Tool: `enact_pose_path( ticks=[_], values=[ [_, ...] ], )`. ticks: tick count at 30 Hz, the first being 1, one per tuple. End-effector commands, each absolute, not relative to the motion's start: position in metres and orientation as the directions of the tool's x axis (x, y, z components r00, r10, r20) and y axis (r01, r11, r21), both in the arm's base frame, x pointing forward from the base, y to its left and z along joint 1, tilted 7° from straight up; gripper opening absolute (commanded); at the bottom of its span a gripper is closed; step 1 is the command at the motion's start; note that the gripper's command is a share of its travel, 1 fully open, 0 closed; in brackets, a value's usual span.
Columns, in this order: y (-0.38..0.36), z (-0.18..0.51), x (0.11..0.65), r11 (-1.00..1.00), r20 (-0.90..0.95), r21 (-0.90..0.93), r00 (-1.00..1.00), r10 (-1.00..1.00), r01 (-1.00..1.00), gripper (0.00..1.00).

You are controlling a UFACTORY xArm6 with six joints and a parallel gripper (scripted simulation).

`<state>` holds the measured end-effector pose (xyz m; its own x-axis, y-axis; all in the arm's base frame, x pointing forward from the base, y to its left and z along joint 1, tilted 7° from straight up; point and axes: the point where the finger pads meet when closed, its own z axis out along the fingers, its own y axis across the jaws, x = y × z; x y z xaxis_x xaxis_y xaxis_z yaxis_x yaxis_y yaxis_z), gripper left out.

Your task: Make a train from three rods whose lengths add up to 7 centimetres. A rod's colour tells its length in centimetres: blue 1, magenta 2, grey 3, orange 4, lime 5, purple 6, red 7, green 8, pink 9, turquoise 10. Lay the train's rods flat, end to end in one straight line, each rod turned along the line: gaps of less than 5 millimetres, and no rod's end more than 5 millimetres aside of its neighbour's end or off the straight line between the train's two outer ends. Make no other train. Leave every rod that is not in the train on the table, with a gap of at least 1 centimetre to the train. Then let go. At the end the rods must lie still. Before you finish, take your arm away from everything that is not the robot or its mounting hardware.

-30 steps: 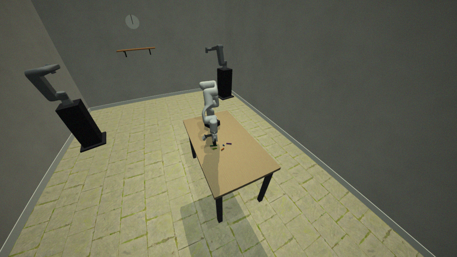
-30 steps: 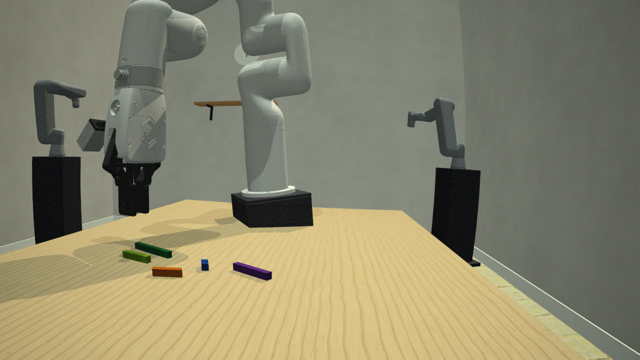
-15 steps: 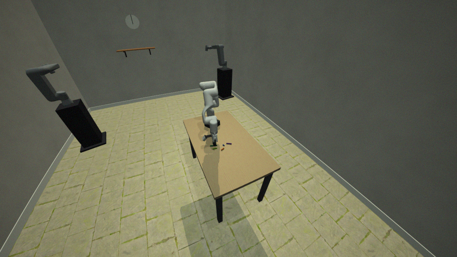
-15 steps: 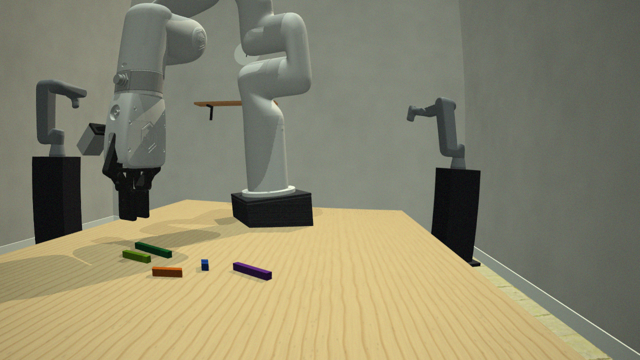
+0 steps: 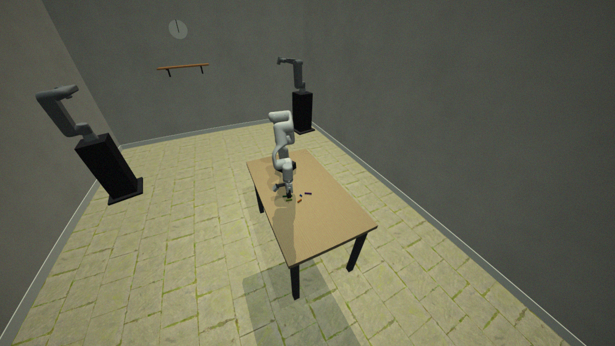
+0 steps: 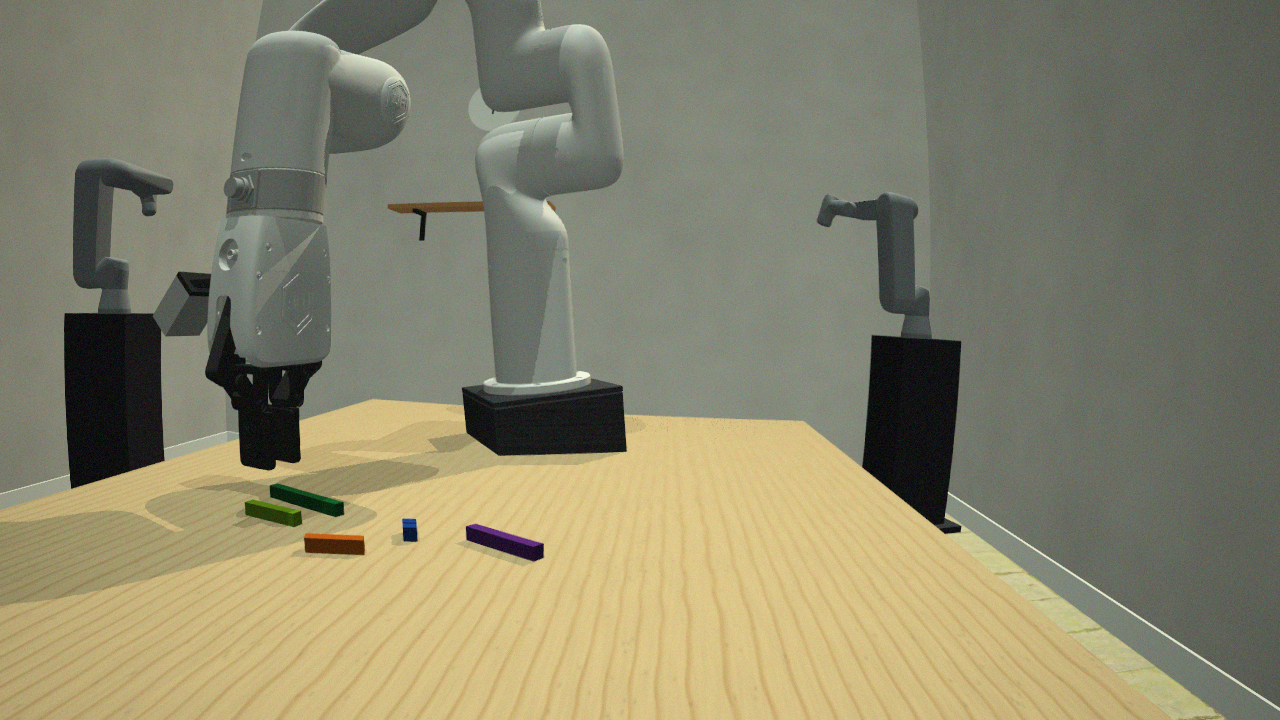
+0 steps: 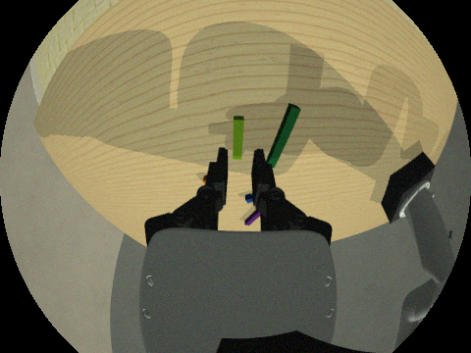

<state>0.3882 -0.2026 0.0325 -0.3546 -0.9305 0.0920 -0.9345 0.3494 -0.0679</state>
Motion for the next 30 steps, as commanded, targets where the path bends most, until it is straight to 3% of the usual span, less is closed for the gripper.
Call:
enact_pose_path(
  ticks=[1, 30],
  values=[
    [-0.204, 0.028, 0.390, 0.349, 0.093, -0.073, -0.355, -0.930, -0.934, 0.24],
    [-0.206, 0.008, 0.391, 0.349, 0.093, -0.073, -0.355, -0.930, -0.934, 0.24]
  ],
)
